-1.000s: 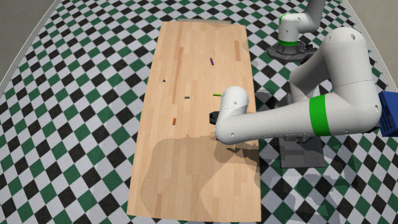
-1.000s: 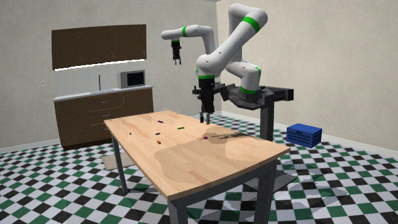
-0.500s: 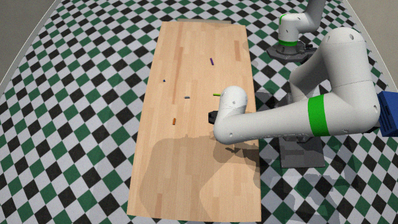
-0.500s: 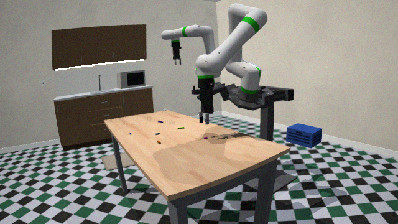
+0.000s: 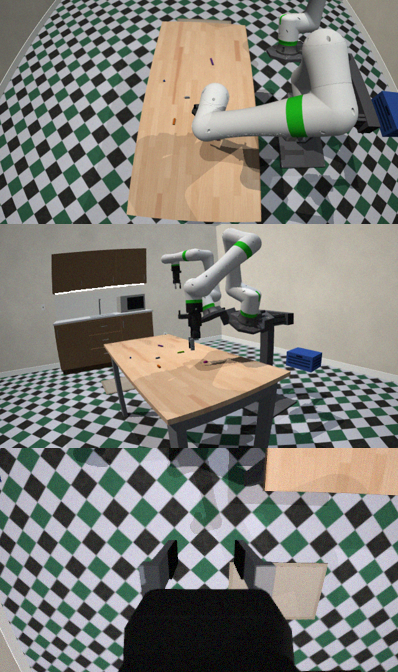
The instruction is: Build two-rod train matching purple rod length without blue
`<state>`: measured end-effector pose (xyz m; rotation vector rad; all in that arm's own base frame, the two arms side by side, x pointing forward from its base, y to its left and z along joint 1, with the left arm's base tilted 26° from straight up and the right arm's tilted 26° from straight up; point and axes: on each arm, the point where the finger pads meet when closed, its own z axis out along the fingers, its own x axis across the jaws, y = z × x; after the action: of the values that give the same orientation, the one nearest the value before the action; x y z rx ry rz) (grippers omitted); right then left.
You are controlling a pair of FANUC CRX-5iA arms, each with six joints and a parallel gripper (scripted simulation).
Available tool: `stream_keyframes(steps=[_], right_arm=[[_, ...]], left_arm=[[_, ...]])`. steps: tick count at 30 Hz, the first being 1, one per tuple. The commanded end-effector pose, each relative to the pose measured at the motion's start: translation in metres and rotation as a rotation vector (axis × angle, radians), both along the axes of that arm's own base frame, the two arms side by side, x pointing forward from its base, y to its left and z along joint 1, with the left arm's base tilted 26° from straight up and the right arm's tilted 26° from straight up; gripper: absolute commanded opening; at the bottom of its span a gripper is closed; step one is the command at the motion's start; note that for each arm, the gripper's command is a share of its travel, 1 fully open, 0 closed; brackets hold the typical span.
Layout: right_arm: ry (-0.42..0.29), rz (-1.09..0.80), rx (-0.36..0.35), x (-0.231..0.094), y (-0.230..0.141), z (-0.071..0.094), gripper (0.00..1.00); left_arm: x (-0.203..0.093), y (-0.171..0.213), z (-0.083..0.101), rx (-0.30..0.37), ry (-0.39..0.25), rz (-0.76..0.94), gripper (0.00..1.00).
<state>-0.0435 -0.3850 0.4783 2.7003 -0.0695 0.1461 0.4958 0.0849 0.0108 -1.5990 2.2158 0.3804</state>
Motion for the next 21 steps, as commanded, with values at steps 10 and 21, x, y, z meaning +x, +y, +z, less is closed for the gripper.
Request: stream_keyframes(steps=[10, 21], right_arm=[[0.0, -0.001, -0.002, 0.0, 0.0, 0.001, 1.0], [0.0, -0.001, -0.002, 0.0, 0.0, 0.001, 1.0]], left_arm=[[0.072, -0.018, -0.002, 0.05, 0.193, -0.381, 1.0], [0.12, -0.035, -0.01, 0.096, 0.331, -0.674, 1.0]])
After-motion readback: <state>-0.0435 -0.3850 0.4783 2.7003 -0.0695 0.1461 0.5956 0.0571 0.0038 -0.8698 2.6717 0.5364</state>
